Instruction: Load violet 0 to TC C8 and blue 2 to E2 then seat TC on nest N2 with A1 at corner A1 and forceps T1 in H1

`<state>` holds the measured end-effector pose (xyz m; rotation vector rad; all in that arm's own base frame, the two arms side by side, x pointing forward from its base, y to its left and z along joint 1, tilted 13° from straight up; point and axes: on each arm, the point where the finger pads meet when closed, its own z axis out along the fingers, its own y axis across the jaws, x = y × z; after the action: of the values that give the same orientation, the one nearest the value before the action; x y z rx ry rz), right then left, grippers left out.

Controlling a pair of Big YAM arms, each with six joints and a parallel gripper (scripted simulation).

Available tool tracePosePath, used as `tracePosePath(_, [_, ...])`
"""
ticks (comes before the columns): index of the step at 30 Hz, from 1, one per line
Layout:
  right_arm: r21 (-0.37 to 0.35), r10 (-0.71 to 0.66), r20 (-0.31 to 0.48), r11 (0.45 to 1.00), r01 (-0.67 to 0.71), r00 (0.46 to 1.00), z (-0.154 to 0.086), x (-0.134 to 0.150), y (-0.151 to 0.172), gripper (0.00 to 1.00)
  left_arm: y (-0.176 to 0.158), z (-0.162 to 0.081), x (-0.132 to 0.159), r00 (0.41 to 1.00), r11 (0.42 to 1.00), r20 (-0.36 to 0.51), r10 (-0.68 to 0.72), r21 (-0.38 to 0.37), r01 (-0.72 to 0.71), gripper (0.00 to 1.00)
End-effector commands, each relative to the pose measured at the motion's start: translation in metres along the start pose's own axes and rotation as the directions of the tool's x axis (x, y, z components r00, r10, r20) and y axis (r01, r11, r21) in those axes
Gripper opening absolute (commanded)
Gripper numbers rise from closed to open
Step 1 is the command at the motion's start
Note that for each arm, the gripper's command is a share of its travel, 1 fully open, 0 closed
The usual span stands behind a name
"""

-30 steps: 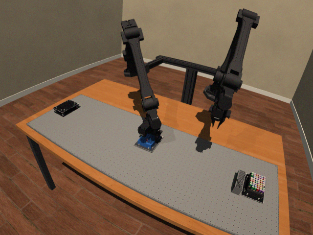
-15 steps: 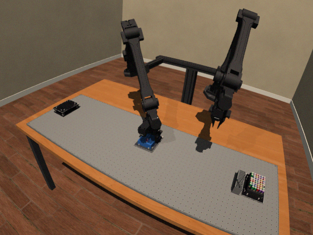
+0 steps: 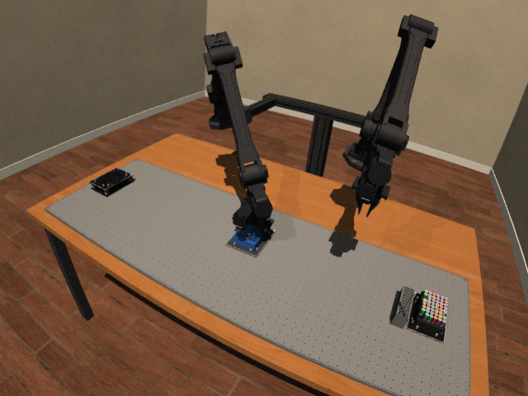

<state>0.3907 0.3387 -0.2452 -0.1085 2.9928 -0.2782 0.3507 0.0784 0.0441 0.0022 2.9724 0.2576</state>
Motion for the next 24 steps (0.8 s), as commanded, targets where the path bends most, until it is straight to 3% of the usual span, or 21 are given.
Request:
tracePosePath(1, [-0.043,0.004,0.052,0.999,-0.002,0.999,-0.037,-0.025,0.024,0.00,0.000,0.001,0.003,1.000,1.000,-0.019,-0.007,0.000,0.007,0.24])
tracePosePath(24, [-0.044,0.010,0.052,0.999,-0.007,0.999,-0.051,-0.026,0.027,0.00,0.000,0.001,0.003,1.000,1.000,-0.019,-0.007,0.000,0.007,0.24])
